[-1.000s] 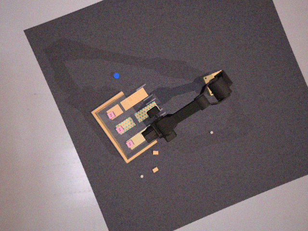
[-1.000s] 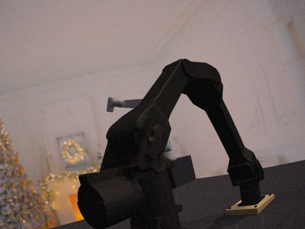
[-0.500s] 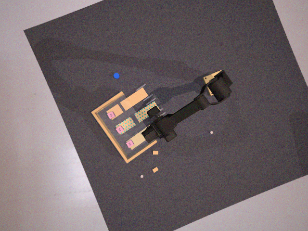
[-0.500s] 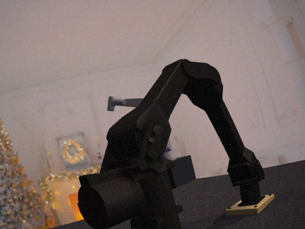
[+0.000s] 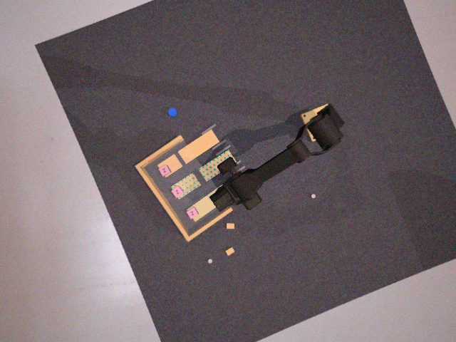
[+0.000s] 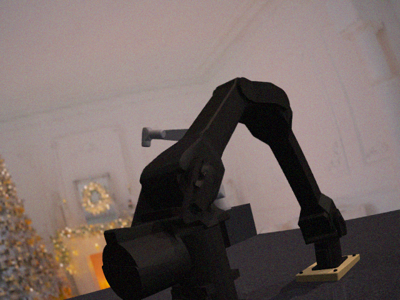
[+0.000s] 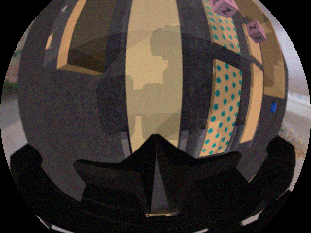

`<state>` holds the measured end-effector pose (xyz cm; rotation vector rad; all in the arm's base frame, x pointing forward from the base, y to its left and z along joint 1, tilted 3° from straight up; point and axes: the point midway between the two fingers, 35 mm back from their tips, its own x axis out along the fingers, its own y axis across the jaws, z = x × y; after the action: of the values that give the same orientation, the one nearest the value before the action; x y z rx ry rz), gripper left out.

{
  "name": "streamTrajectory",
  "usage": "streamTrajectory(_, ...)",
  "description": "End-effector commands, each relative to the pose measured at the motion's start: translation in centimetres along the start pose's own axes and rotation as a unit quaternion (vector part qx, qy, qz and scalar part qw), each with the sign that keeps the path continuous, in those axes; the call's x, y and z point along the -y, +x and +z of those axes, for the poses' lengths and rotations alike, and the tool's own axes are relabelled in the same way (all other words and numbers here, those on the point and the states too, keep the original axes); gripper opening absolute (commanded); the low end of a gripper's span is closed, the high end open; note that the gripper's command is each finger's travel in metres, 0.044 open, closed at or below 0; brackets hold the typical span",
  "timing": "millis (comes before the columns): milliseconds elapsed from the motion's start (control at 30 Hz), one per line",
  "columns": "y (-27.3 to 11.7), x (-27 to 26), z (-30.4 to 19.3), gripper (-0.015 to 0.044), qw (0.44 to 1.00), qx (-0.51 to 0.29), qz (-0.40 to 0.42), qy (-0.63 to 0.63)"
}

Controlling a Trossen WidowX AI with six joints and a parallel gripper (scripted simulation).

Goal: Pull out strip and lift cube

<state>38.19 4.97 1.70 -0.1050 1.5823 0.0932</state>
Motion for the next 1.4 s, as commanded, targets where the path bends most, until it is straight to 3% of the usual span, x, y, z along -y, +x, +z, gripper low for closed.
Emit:
streamTrajectory(0,0.19,-0.06,-0.04,0.0,1.0,-0.001,0.002,0.003)
streamTrajectory(1367,0.6,-0.06,0.09,0.0,1.0,-0.001,0.002,0.003)
